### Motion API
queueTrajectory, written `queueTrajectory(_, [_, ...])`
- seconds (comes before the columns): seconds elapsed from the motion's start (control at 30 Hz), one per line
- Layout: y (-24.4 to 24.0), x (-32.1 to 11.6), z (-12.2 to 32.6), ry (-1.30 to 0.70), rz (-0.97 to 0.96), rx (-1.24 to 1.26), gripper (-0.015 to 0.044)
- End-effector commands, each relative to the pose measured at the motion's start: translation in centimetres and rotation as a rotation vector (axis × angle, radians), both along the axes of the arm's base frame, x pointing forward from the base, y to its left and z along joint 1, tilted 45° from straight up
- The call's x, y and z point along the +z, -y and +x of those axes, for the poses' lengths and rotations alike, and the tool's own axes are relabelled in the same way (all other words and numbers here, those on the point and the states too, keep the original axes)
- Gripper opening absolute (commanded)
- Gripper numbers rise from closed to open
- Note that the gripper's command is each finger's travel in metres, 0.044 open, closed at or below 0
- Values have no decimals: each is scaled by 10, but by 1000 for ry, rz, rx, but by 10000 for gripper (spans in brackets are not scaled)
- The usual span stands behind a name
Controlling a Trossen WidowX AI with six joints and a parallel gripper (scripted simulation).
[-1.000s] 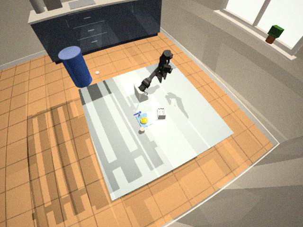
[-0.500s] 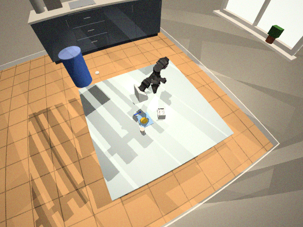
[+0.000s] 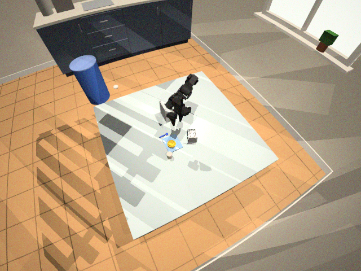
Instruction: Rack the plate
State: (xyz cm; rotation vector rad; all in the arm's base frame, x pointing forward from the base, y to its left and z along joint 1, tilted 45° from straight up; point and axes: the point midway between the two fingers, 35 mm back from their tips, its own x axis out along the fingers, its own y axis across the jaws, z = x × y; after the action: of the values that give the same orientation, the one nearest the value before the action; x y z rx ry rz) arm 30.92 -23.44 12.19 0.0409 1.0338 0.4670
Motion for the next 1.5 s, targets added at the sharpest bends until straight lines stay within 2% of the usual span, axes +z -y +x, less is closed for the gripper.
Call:
queueTrajectory(0.0, [-9, -29, 2, -108, 97, -30, 400])
queueTrajectory(0.57, [-51, -128, -10, -542, 414, -153, 400])
queueTrajectory(0.8, [-58, -136, -8, -547, 416, -154, 400])
queueTrajectory(1.07, [-134, -206, -4, -545, 420, -153, 400])
queueTrajectory(1.47, [-142, -215, -2, -545, 420, -153, 400])
